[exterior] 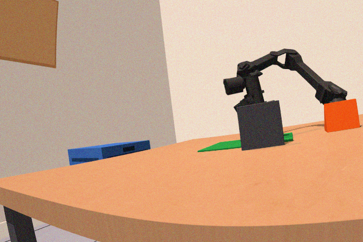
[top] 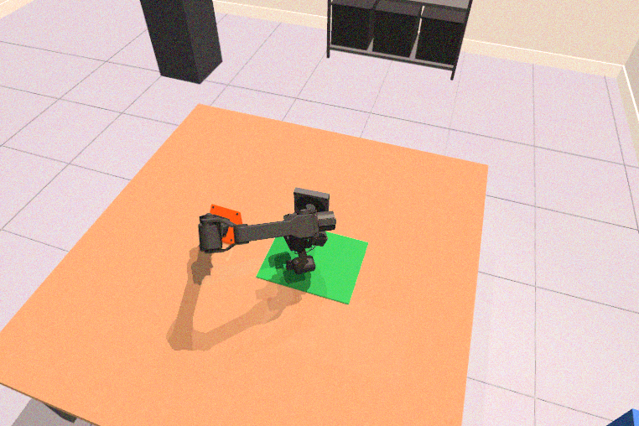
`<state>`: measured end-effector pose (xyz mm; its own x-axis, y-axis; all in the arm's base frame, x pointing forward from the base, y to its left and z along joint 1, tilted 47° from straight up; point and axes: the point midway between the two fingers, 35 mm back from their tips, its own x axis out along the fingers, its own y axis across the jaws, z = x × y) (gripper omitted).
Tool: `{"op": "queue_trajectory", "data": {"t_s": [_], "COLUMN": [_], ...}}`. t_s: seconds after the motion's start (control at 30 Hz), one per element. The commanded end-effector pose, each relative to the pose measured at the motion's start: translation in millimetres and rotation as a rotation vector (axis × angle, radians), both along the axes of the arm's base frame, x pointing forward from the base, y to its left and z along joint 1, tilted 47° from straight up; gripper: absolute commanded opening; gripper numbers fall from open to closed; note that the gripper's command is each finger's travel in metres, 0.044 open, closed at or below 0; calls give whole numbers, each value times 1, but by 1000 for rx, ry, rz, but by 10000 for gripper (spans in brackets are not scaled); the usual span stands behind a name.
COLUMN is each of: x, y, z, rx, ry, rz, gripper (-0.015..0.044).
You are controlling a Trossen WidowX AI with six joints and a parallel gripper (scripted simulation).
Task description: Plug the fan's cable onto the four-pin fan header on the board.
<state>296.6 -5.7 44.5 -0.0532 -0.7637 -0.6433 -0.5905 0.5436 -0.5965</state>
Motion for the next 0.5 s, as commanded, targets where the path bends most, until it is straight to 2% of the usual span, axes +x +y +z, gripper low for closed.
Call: {"op": "queue_trajectory", "data": {"t_s": [0.0, 0.27, 0.47], "x": [-2, -2, -1], "y": [-6, -6, -4], "z": [-4, -4, -3], "rx": [-8, -8, -2], "ry": [10, 10, 3], "rz": [0, 0, -2], "gripper": [440, 440, 282]}}
